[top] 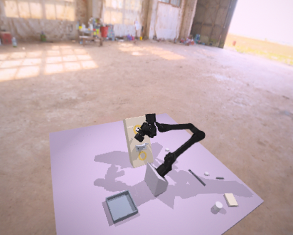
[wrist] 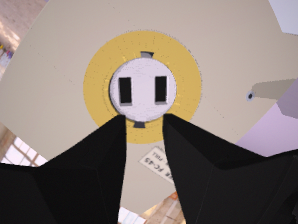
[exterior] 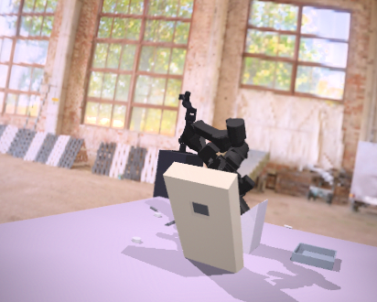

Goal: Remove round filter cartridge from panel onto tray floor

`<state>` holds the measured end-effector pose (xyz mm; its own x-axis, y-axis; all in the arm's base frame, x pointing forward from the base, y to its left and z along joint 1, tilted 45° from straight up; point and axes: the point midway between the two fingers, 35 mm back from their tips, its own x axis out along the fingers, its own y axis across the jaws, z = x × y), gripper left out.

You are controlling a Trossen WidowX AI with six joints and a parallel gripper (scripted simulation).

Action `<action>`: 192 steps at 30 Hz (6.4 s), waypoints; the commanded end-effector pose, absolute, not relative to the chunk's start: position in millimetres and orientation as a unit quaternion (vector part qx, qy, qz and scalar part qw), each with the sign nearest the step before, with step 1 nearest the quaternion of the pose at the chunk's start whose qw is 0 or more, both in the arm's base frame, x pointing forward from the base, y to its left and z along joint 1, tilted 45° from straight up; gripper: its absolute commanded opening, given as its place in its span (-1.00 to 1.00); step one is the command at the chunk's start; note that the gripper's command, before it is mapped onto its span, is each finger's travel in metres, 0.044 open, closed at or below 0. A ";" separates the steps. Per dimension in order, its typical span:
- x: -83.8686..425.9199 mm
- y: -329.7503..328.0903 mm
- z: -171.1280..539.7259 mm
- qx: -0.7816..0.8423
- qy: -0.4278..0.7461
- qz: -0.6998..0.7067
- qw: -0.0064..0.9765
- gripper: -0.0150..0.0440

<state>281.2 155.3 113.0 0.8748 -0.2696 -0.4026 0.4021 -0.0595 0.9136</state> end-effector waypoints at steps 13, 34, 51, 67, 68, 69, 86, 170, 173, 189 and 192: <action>302.7 146.1 101.0 0.680 0.050 -0.245 0.689 -0.19; 308.2 142.8 97.6 0.680 0.048 -0.244 0.690 -0.19; 311.4 142.6 97.4 0.680 0.048 -0.244 0.690 -0.19; 314.9 141.8 96.3 0.680 0.048 -0.243 0.690 -0.19; 315.1 141.7 96.3 0.680 0.048 -0.243 0.690 -0.19; 315.1 141.7 96.3 0.680 0.048 -0.243 0.690 -0.19; 322.9 139.3 92.8 0.680 0.048 -0.243 0.690 -0.19; 308.6 147.1 97.1 0.018 0.209 -0.144 0.967 -0.49; 295.7 151.9 102.2 0.023 0.210 -0.146 0.966 -0.49; 256.7 154.0 115.4 0.031 0.203 -0.146 0.968 -0.49; 253.4 147.3 108.7 0.031 0.203 -0.146 0.968 -0.49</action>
